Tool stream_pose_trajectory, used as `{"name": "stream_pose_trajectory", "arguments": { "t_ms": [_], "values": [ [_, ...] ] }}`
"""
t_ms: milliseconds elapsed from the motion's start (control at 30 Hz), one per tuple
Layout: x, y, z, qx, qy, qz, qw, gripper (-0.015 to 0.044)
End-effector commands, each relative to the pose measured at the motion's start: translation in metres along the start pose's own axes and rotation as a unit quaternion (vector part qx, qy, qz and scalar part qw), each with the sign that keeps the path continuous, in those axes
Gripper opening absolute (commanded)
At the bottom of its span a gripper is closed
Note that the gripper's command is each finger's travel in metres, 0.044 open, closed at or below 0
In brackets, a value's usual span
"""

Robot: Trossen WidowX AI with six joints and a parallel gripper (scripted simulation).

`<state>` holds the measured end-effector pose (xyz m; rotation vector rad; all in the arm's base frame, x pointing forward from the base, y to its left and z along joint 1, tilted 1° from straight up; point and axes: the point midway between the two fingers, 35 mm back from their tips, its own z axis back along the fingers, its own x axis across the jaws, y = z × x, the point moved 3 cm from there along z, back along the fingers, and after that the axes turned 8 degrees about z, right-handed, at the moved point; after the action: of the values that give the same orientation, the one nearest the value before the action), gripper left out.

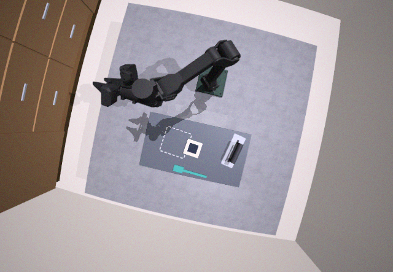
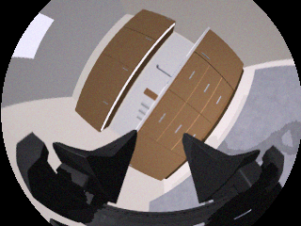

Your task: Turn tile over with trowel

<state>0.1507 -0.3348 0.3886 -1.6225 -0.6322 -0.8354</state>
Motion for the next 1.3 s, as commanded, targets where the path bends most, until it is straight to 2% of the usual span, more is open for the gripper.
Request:
{"name": "stream_pose_trajectory", "arguments": {
  "t_ms": [0,300,600,933,1267],
  "values": [
    [0.013,0.029,0.008,0.056,-0.015,0.032,0.998,0.0270],
    [0.040,0.097,0.043,0.188,-0.054,0.102,0.975,0.0270],
    [0.059,0.157,0.096,0.310,-0.098,0.176,0.929,0.0270],
    [0.069,0.212,0.171,0.433,-0.145,0.256,0.852,0.0270],
    [0.066,0.249,0.259,0.538,-0.187,0.335,0.750,0.0270]
  ]
}}
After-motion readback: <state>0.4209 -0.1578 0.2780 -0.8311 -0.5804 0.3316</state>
